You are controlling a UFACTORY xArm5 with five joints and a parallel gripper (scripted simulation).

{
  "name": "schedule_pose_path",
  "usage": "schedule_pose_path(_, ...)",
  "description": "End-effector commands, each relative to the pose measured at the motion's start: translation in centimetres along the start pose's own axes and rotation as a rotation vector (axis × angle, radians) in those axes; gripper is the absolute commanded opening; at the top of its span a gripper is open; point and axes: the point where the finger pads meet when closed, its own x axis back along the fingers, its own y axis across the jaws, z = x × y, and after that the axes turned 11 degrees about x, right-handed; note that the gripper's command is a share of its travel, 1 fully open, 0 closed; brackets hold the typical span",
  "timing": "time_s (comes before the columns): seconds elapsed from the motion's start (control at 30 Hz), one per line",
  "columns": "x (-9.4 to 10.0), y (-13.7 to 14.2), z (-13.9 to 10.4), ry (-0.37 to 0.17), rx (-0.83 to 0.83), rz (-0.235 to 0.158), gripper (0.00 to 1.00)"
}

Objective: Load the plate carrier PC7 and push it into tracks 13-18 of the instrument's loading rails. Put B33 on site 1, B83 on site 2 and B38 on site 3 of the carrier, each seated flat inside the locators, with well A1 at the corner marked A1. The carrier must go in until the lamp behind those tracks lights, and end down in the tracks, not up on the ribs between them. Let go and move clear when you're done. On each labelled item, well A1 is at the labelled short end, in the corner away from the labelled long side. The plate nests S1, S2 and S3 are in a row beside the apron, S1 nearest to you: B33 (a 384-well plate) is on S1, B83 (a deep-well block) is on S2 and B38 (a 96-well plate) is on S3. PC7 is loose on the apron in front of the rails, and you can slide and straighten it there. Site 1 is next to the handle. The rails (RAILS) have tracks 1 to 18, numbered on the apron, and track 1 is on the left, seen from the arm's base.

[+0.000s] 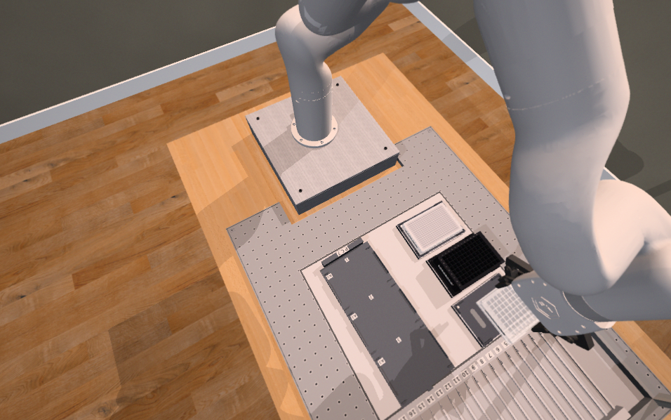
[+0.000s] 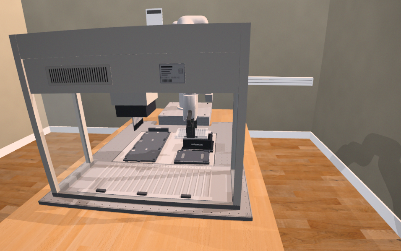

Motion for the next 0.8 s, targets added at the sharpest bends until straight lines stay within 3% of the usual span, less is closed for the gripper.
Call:
schedule_pose_path(0.0,0.8,0.1,0.0,0.000,0.000,-0.004,0.00)
schedule_pose_path(0.27,2.1,0.1,0.0,0.000,0.000,-0.004,0.00)
schedule_pose_path(0.67,2.1,0.1,0.0,0.000,0.000,-0.004,0.00)
schedule_pose_path(0.77,2.1,-0.2,-1.5,0.001,0.004,-0.004,0.00)
